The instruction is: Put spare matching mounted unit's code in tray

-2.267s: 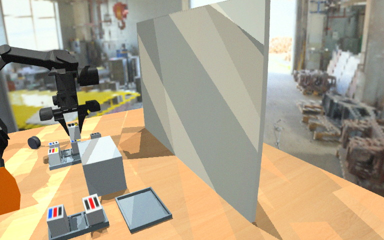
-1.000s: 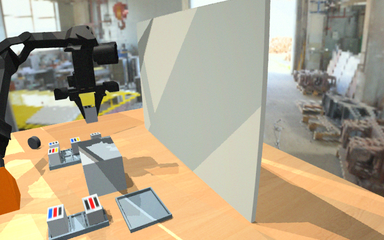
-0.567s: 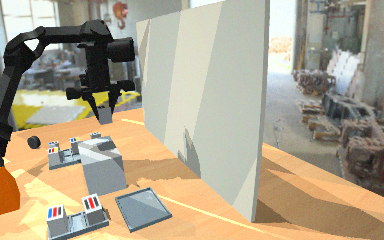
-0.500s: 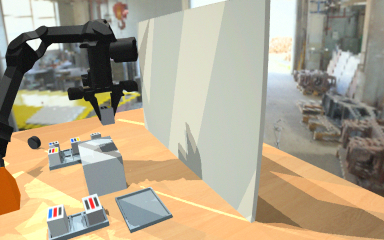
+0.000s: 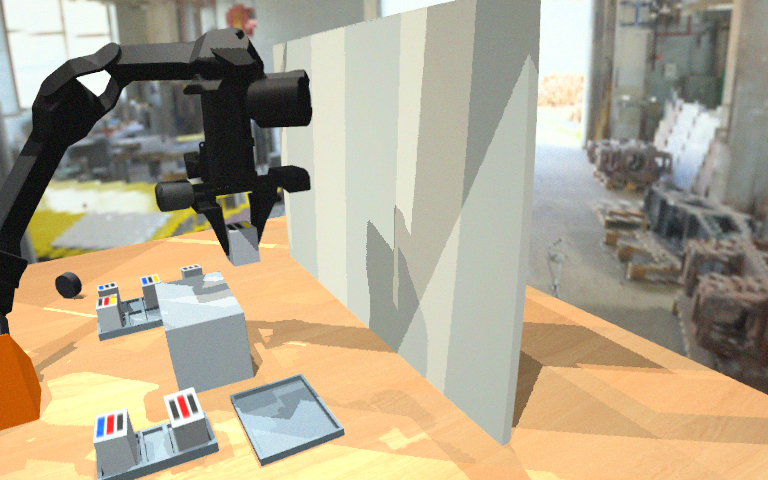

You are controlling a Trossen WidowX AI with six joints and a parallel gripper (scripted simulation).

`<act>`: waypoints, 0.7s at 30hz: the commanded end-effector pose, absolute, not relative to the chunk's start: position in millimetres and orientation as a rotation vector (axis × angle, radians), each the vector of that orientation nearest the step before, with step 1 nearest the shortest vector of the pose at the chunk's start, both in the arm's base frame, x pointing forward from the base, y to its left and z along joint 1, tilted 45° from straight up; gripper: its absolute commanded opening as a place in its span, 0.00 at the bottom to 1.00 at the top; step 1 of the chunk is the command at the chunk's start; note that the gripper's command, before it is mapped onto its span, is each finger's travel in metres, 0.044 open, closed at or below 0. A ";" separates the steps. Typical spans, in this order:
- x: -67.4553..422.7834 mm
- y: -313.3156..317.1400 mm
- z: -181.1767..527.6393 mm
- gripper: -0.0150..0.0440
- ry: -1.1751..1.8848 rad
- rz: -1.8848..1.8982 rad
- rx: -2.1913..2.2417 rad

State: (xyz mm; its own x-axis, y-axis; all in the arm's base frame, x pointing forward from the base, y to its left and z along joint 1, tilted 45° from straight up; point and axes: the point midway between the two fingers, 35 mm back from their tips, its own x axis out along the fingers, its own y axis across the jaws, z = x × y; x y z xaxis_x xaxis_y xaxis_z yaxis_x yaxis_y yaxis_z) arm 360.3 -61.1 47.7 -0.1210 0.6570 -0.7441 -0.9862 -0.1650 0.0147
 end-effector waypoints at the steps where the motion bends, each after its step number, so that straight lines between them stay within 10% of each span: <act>1: 365.7 -78.5 33.0 0.25 0.617 1.624 -0.727; 21: 363.5 -148.0 -56.9 0.25 0.583 1.632 -0.713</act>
State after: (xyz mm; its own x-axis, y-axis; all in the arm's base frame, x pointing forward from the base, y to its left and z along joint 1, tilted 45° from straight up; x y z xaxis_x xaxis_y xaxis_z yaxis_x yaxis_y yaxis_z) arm 364.0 -137.5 -47.3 -0.1181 0.6794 -0.7242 -0.9854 -0.1701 0.0011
